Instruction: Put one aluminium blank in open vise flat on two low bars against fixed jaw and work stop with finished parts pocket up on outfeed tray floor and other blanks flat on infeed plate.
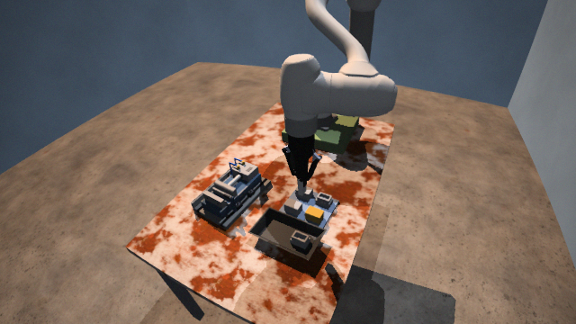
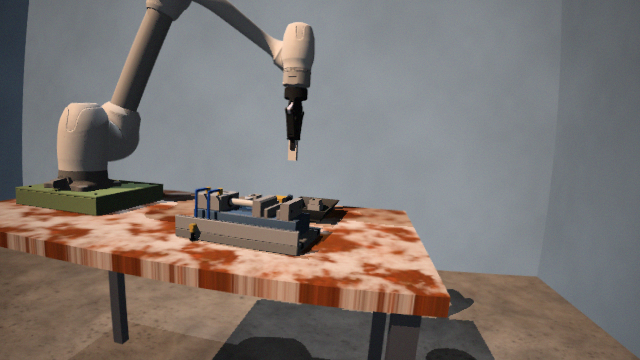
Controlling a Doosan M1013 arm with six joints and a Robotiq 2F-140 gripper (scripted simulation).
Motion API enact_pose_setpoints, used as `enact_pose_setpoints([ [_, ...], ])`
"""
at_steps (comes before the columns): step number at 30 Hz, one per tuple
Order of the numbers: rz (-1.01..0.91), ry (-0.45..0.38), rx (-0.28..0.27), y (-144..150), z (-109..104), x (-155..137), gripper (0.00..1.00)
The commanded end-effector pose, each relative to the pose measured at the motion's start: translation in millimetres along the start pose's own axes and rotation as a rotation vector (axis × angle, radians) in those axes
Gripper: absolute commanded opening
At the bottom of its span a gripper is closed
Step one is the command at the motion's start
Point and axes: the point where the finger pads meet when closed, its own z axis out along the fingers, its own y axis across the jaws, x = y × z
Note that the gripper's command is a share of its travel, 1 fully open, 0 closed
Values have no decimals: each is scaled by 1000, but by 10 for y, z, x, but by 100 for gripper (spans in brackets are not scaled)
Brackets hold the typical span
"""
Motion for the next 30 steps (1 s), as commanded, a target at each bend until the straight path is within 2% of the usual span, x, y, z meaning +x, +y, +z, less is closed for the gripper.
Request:
enact_pose_setpoints([
  [1,0,-8,-5,40,107,-6,0],
  [21,0,-8,-5,39,445,-3,0],
  [30,0,-8,-5,38,525,-2,0],
])
